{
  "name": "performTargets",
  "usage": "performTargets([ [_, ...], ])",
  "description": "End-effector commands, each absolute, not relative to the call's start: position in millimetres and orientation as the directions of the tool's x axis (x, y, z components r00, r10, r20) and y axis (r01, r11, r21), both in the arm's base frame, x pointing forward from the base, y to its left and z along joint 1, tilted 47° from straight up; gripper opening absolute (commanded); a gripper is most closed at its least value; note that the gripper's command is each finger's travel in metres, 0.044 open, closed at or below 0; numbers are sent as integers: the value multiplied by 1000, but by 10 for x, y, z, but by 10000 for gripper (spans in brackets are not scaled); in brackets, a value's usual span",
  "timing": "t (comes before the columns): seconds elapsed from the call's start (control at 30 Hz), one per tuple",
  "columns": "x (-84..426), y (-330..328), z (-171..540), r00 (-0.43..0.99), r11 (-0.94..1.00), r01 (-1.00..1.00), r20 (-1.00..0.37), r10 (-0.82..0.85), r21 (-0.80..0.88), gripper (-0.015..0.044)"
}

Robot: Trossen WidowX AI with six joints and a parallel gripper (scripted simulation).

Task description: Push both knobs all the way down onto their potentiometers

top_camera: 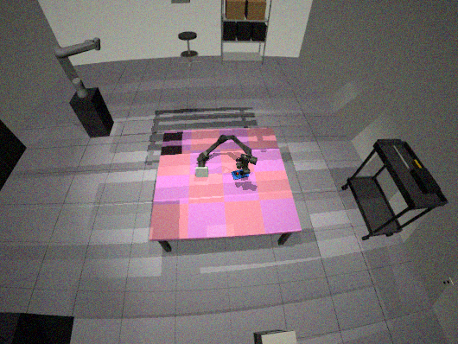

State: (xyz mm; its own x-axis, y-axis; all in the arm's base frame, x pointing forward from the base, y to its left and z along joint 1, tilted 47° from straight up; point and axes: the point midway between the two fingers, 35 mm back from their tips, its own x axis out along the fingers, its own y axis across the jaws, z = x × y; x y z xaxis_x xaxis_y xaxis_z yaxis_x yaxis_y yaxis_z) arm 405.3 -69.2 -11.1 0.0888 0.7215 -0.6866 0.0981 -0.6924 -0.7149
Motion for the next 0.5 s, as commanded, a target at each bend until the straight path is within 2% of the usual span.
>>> performTargets([
  [0.0, 4048, -683, -115, 89, -690, 92, -684, 724, -718, 0],
  [0.47, 4051, -656, -140, 89, -690, 92, -684, 724, -718, 0],
])
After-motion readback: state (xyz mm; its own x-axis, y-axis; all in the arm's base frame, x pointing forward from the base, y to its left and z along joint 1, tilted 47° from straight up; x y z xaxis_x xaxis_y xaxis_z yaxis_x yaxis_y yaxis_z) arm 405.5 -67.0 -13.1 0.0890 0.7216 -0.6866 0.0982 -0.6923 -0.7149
